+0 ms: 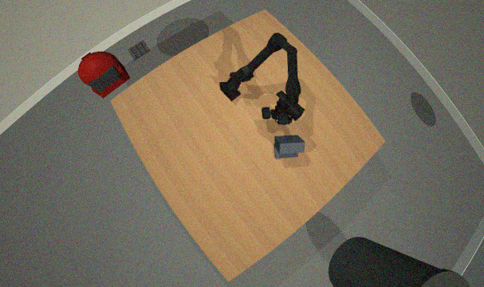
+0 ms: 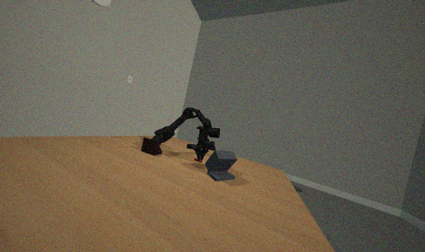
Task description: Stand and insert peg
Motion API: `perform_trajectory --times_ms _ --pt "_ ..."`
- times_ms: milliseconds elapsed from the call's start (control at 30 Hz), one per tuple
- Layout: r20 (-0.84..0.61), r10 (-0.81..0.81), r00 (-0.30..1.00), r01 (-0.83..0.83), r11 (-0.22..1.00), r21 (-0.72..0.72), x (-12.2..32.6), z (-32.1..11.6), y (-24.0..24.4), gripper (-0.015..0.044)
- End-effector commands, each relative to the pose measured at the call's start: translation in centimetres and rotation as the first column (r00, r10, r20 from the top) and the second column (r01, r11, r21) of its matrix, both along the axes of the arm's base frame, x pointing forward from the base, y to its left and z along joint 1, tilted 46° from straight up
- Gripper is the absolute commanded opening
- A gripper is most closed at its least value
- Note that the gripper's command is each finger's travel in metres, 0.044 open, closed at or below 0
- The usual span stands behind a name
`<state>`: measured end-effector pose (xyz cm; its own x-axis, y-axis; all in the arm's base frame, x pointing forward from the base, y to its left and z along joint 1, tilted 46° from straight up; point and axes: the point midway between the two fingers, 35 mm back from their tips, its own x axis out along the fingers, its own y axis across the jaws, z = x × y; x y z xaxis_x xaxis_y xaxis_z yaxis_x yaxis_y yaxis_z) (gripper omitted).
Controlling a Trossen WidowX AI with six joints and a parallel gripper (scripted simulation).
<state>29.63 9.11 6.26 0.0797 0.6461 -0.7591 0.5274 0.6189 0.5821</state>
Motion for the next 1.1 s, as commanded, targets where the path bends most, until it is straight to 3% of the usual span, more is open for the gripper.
perform_trajectory --times_ms 0,1067 --pt "0.026 -0.025 0.999 0.026 0.999 -0.023 -0.2 0.3 -0.1 0.0049" --pt "0.208 -0.169 0.963 0.202 0.968 -0.148 -1.5 2.0 -0.6 0.0049"
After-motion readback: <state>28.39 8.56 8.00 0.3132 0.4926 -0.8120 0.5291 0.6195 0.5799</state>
